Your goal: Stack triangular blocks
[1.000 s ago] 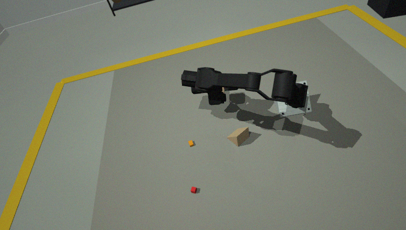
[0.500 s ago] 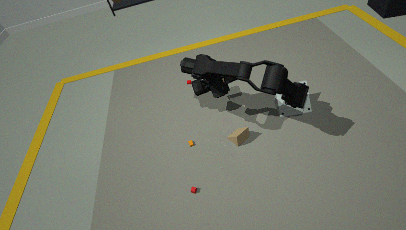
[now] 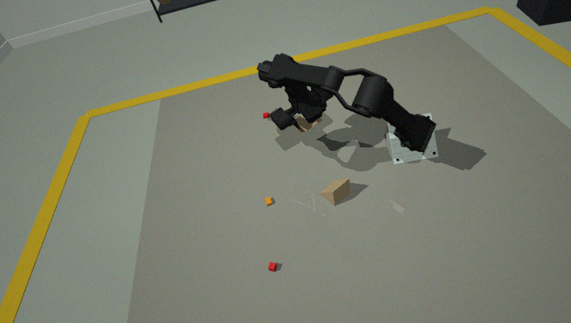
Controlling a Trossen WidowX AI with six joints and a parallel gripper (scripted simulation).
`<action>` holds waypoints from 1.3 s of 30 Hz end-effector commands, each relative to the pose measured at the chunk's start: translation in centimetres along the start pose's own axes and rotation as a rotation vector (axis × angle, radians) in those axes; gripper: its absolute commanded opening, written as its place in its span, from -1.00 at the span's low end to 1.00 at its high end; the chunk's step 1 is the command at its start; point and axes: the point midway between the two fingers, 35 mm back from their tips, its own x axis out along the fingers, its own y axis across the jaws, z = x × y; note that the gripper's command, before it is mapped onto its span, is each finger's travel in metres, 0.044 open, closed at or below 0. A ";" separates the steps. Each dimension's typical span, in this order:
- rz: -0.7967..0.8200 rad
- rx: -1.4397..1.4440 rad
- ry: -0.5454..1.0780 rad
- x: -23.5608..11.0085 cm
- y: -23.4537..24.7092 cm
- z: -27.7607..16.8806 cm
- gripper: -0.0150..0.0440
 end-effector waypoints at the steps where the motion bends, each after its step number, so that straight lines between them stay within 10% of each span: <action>1: -0.071 -0.083 -0.063 -0.2 0.1 -0.4 -0.49; 39: -0.194 -0.087 -0.090 -7.2 -4.2 9.3 -0.49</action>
